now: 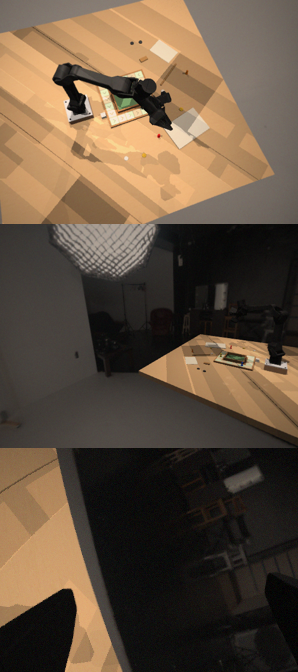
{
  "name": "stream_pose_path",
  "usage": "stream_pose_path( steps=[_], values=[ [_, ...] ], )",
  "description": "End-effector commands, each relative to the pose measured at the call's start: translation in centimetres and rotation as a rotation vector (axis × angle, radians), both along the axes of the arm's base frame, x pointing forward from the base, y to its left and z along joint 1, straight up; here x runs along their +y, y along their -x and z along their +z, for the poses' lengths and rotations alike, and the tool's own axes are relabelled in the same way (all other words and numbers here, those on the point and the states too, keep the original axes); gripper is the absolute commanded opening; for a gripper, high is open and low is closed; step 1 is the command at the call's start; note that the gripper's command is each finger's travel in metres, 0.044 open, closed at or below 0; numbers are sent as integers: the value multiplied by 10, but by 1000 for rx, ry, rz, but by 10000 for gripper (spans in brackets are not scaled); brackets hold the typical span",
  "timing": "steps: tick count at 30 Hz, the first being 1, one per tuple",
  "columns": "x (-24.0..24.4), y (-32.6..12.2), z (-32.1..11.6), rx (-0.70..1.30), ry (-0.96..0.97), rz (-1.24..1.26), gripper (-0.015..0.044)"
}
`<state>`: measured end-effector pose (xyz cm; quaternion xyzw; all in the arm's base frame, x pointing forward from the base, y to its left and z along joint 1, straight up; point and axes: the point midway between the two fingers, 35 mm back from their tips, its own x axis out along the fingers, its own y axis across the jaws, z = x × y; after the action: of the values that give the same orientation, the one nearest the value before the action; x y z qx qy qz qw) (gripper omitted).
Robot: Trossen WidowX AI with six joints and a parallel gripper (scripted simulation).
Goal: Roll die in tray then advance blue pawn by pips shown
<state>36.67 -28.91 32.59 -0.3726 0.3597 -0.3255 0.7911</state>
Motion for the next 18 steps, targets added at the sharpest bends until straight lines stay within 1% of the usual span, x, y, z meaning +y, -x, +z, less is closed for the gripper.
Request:
stream_pose_path(
  steps=[1, 3, 5, 11, 18],
  values=[
    [1, 1, -2, 4, -6, 2, 374],
    [11, 7, -18, 36, -54, 20, 321],
    [28, 18, -44, 84, -130, 44, 275],
    [81, 62, -118, 234, -364, 92, 275],
    [146, 132, -194, 412, -639, 98, 275]
  ],
)
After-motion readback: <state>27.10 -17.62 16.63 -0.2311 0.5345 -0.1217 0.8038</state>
